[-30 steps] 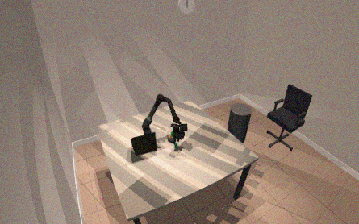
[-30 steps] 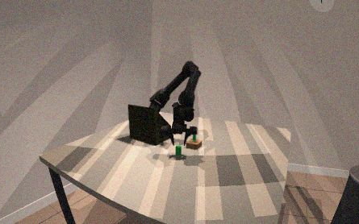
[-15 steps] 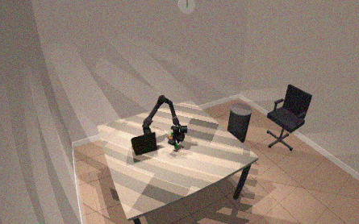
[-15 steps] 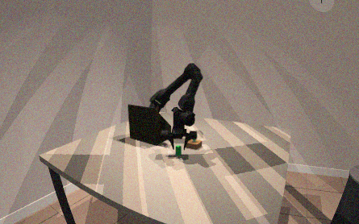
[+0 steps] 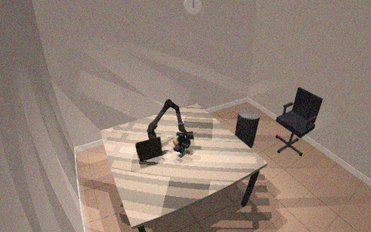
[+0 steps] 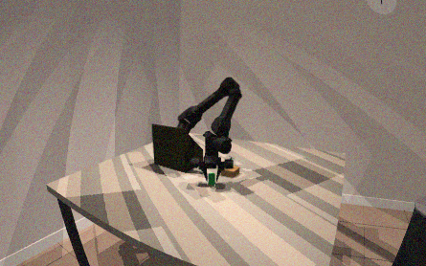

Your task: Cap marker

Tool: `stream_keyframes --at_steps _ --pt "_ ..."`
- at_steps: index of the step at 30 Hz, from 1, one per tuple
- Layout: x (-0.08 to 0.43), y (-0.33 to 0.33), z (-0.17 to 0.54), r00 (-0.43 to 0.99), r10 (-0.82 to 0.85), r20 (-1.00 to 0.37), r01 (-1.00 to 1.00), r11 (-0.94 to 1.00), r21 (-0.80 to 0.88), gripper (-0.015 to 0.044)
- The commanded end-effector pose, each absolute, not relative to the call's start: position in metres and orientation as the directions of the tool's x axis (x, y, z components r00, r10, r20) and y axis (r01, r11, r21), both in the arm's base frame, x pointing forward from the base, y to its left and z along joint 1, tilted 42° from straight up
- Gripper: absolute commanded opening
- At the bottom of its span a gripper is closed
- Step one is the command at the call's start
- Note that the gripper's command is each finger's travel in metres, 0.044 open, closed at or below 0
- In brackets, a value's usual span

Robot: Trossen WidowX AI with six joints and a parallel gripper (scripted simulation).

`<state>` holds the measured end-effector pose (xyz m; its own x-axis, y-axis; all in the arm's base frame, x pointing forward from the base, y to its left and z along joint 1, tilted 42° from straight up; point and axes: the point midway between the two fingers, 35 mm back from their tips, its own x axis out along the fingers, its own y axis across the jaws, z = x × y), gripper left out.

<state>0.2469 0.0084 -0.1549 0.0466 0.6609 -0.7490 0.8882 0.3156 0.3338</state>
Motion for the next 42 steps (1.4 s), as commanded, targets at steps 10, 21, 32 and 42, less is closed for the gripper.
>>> stream_keyframes --at_steps 10,21,32,42 --pt "0.246 0.008 -0.155 0.049 0.663 -0.747 0.889 0.313 0.336 0.0037" --pt "0.247 -0.011 -0.137 0.051 0.659 -0.750 0.887 0.315 0.337 0.0000" --pt "0.244 -0.030 -0.114 0.047 0.662 -0.748 0.890 0.312 0.332 0.0000" --pt "0.249 -0.027 -0.099 0.046 0.661 -0.749 0.891 0.311 0.330 0.0000"
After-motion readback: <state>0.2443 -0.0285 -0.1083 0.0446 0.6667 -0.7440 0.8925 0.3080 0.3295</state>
